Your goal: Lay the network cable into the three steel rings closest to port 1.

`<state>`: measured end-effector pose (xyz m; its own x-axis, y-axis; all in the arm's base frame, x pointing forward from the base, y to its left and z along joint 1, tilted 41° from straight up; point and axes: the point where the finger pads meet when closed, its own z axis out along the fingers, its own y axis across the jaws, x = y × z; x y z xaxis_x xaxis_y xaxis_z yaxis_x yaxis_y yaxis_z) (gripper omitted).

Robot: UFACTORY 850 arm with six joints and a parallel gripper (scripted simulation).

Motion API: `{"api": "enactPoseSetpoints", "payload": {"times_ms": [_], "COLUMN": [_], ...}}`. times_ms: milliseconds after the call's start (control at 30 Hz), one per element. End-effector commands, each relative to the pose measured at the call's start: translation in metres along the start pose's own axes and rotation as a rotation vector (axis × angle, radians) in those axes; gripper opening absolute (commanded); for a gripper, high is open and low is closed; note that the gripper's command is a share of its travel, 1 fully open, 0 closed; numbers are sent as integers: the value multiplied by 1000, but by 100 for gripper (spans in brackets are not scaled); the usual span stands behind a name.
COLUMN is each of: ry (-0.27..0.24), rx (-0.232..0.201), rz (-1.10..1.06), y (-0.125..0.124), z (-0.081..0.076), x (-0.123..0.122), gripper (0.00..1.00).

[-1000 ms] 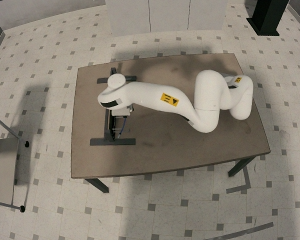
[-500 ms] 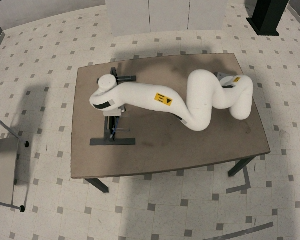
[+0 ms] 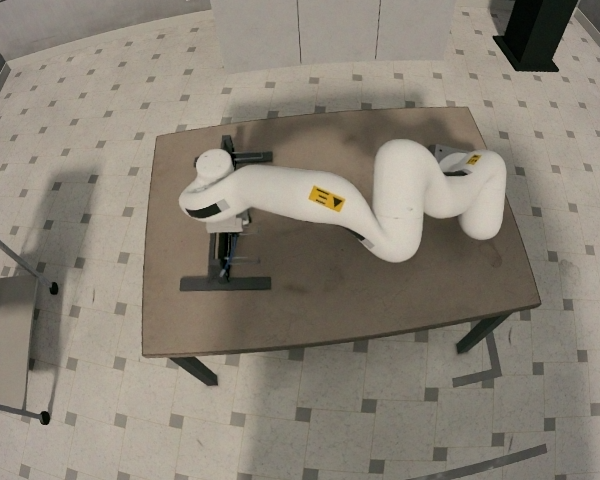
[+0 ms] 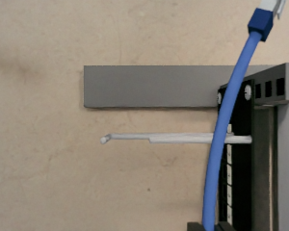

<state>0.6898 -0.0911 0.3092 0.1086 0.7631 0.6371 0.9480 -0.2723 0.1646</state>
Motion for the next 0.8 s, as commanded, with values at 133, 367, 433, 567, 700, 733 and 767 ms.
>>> {"api": "enactPoseSetpoints", "payload": {"times_ms": [133, 367, 433, 567, 700, 733, 767], "ry": [0, 0, 0, 0, 0, 0, 0], "rx": [-2, -2, -2, -2, -2, -2, -2], "rz": [-1, -1, -1, -1, -1, -1, -1], "y": [1, 1, 1, 1, 1, 1, 1], "z": [-1, -1, -1, -1, 1, 1, 2], "x": [0, 0, 0, 0, 0, 0, 0], "gripper": [0, 0, 0, 0, 0, 0, 0]}}
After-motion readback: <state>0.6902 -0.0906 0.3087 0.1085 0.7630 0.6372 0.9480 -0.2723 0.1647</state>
